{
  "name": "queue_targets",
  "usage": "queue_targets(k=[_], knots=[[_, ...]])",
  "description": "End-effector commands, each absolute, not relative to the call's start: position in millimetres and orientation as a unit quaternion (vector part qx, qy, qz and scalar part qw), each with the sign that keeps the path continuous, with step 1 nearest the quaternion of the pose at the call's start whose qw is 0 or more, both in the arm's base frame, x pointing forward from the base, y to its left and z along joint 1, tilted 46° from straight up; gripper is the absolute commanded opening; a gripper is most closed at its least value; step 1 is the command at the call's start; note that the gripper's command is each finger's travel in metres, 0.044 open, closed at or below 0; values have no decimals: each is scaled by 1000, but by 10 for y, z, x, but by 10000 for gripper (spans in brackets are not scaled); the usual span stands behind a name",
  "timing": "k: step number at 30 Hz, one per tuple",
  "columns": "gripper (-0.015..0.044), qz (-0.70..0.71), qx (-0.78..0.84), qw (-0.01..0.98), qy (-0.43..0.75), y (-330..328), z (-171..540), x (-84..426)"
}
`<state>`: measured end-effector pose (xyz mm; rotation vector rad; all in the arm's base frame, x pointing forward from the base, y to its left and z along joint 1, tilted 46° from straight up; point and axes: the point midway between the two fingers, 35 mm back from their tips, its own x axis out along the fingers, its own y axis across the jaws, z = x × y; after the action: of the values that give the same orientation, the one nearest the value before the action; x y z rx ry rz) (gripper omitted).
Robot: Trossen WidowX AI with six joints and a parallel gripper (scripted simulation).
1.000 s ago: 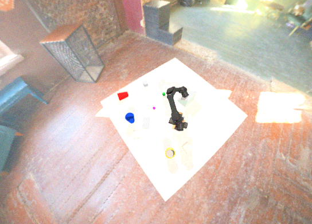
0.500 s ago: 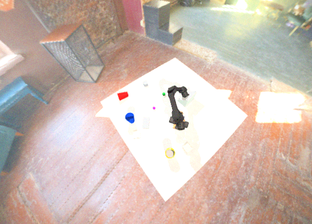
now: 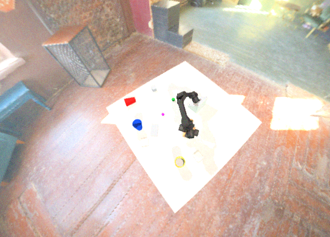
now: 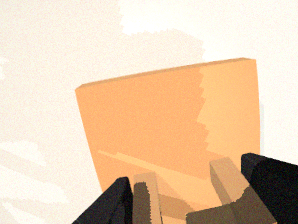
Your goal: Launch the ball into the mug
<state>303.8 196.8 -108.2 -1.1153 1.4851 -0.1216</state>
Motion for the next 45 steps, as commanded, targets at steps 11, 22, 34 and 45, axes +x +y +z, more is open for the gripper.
queue_targets(k=[11,22,34,45], knots=[[0,-53,-481,597,640,1865,-1185,3058],[184,-53,-481,597,640,1865,-1185,3058],[440,-51,-481,597,640,2227,-853,2998],[440,-48,-485,597,637,2482,-590,2900]])
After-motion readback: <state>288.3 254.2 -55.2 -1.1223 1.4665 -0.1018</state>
